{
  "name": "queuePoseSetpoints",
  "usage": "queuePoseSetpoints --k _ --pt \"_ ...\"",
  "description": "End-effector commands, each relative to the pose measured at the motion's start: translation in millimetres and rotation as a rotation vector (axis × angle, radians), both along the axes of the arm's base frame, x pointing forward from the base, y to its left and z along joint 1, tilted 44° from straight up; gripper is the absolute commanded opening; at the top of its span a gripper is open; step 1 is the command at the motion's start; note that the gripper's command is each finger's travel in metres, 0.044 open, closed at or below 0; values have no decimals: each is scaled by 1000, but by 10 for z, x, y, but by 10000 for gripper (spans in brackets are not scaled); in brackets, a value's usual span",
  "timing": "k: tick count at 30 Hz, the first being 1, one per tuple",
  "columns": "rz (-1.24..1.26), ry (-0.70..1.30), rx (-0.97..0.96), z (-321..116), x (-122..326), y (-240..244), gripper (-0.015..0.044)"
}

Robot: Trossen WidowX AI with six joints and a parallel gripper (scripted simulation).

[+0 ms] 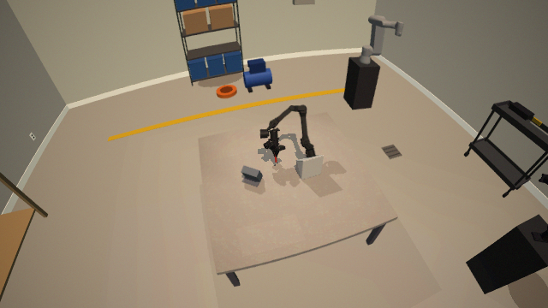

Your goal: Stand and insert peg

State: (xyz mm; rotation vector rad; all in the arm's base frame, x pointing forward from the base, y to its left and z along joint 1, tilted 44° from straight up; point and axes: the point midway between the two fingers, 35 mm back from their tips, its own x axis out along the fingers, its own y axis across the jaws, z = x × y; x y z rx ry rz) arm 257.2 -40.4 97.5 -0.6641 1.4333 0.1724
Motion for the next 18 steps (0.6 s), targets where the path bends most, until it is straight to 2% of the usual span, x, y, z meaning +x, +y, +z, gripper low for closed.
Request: queuePoseSetpoints --k 1,18 --pt "10 -12 39 -10 50 6 0" --pt "58 -80 179 -9 261 23 0"
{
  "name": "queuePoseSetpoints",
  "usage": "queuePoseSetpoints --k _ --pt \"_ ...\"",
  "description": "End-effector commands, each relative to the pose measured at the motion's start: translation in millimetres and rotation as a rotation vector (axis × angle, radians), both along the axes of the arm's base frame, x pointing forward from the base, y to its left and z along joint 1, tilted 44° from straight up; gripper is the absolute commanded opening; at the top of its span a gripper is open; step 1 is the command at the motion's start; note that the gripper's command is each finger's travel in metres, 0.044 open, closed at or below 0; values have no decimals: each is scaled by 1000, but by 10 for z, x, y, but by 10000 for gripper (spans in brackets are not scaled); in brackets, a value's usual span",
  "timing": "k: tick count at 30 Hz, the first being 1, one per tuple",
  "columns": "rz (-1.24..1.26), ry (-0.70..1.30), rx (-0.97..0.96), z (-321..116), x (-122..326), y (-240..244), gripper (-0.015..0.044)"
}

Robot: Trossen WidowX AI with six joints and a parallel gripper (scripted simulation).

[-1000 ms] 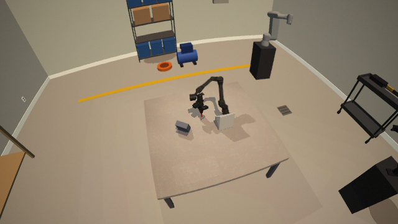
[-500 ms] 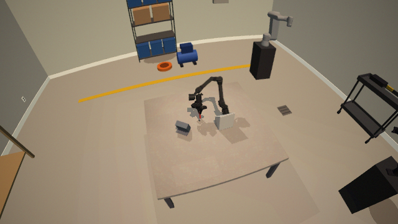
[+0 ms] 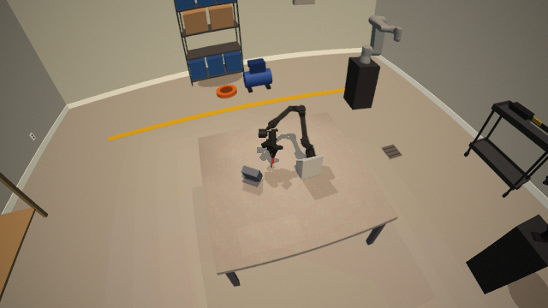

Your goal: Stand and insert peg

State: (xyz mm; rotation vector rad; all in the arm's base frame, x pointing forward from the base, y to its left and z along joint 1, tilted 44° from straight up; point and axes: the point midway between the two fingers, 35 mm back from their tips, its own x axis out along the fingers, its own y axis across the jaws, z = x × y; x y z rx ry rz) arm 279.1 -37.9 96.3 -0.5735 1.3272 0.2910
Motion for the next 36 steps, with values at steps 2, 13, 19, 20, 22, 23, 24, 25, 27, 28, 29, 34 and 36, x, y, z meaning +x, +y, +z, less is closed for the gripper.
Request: queuePoseSetpoints --k 2,13,19,20,22,23,24,25,27,28,29,34,36 --pt "17 -24 42 6 67 -2 0" --pt "55 -84 122 39 209 -11 0" --pt "78 -121 162 65 285 -22 0" --pt "82 -127 168 70 298 -24 0" --pt "90 -140 180 81 323 -30 0" --pt "94 -147 187 86 336 -32 0" --pt "98 -154 193 92 348 -35 0" --pt "102 -160 199 98 361 -38 0" --pt "110 -174 210 110 386 -45 0" --pt "114 -181 216 116 398 -48 0" --pt "119 -188 222 123 410 -52 0" --pt "140 -224 249 157 471 -72 0" --pt "149 -239 259 172 494 -81 0"
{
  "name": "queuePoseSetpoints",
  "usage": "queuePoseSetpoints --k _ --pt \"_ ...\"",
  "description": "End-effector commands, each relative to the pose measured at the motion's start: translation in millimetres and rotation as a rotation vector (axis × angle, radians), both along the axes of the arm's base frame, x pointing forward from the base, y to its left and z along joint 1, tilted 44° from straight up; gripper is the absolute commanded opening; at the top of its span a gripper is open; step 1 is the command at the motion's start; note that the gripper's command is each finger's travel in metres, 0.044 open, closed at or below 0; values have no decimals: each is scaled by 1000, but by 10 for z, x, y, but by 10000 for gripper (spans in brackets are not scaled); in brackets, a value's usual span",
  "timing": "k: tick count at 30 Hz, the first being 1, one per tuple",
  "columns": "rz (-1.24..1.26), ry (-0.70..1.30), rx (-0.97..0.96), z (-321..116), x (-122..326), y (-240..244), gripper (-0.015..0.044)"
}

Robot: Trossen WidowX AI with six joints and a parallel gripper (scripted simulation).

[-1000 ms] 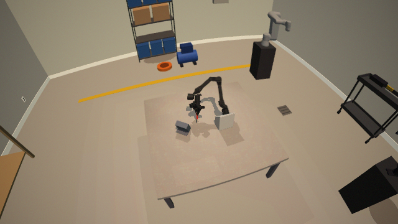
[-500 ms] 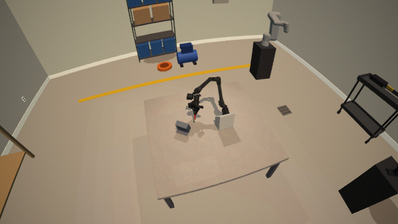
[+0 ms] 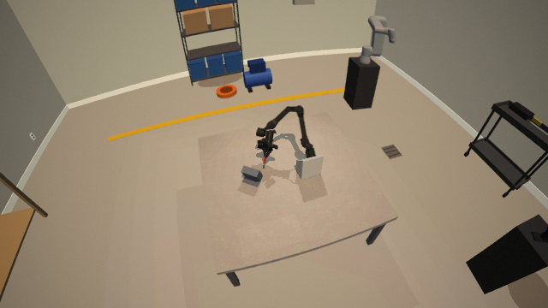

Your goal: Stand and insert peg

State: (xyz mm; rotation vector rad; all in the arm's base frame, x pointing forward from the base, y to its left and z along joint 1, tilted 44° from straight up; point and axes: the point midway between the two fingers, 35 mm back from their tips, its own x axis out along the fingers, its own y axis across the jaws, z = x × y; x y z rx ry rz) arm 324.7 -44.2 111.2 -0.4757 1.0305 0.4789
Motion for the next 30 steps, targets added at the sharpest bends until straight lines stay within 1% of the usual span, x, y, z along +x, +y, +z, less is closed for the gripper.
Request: queuePoseSetpoints --k 1,15,30 --pt "19 -32 23 31 51 -22 0" --pt "78 -146 84 153 203 -101 0" --pt "94 -179 97 41 386 -58 0"
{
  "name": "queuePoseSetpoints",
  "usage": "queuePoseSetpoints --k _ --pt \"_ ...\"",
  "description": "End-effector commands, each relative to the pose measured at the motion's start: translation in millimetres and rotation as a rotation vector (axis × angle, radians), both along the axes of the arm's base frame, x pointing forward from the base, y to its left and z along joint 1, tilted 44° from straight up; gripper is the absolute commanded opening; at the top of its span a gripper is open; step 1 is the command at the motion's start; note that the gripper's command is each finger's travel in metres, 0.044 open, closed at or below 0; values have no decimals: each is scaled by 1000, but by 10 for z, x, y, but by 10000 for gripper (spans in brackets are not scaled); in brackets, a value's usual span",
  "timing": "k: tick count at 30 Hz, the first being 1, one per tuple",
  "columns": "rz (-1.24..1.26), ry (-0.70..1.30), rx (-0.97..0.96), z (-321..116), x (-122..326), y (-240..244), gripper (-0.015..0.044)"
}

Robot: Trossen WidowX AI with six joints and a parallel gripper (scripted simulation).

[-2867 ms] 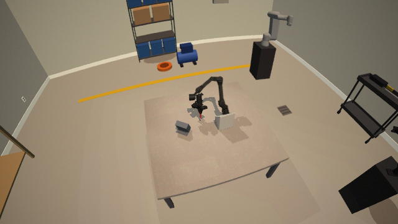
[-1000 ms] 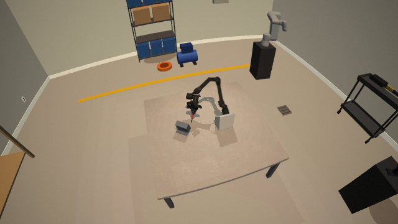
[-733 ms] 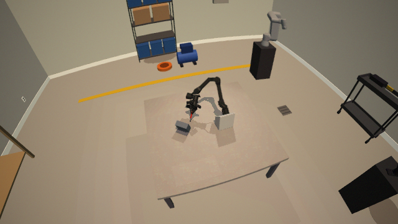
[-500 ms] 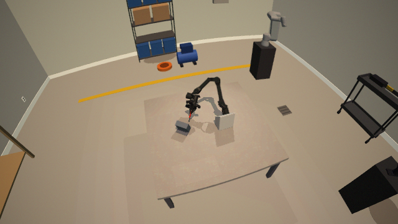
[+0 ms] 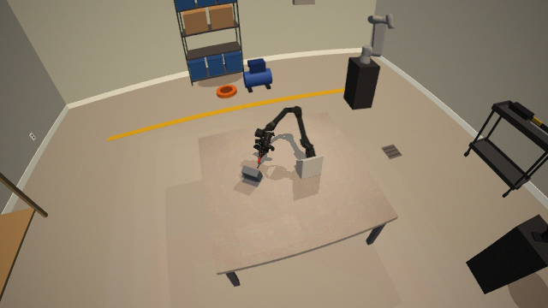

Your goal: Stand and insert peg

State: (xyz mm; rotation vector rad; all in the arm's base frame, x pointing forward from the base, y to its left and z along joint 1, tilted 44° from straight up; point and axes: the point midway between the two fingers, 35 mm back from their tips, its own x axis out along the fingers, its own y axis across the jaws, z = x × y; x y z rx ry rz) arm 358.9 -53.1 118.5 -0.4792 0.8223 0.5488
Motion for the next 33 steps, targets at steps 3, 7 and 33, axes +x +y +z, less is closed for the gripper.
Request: queuePoseSetpoints --k 3,7,33 --pt "10 -14 14 -61 85 42 0" --pt "16 -24 19 -101 139 58 0" --pt "33 -58 35 -300 340 123 0"
